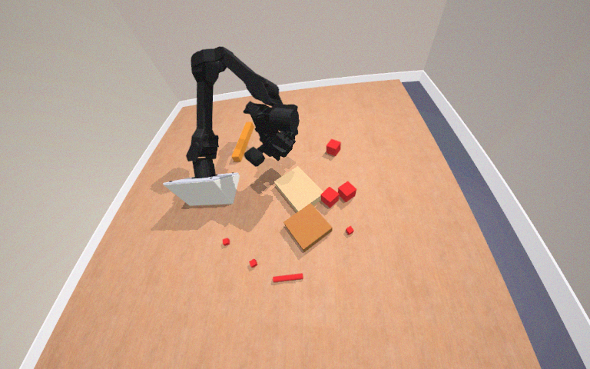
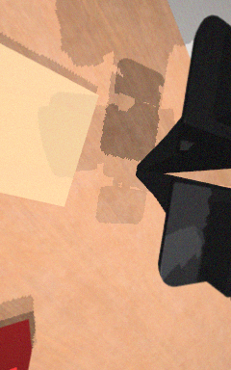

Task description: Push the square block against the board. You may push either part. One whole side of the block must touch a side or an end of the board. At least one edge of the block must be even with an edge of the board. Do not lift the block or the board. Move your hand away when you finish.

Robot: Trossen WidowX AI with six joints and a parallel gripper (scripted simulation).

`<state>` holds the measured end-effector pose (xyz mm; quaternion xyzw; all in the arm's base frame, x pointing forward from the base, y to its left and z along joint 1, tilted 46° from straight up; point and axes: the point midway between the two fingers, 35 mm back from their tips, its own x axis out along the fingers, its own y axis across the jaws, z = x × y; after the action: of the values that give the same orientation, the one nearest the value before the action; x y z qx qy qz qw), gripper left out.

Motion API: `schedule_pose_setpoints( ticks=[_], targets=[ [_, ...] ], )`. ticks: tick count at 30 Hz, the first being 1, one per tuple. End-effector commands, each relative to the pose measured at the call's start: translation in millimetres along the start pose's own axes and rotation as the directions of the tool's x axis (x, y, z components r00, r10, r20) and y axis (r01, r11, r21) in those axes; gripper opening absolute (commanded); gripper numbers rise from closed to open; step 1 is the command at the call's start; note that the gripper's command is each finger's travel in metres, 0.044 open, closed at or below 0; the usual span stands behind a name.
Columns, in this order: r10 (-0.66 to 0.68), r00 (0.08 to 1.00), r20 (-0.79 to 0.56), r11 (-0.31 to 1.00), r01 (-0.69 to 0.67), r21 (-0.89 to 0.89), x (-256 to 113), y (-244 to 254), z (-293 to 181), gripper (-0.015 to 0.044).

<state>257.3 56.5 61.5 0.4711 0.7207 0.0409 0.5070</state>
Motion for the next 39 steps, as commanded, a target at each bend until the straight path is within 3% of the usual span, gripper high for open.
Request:
schedule_pose_setpoints(
  ticks=[1,17,28,39],
  targets=[
    [-0.002,1.000,0.000,0.995,0.002,-0.104,-2,7,10,0.0000],
    [-0.006,1.000,-0.002,0.788,0.003,-0.616,-6,34,61,0.0000],
    [-0.008,1.000,-0.004,0.504,0.001,-0.864,-5,48,96,0.0000],
    [-0.011,1.000,-0.006,0.175,-0.004,-0.985,0,57,128,0.0000]
  ],
)
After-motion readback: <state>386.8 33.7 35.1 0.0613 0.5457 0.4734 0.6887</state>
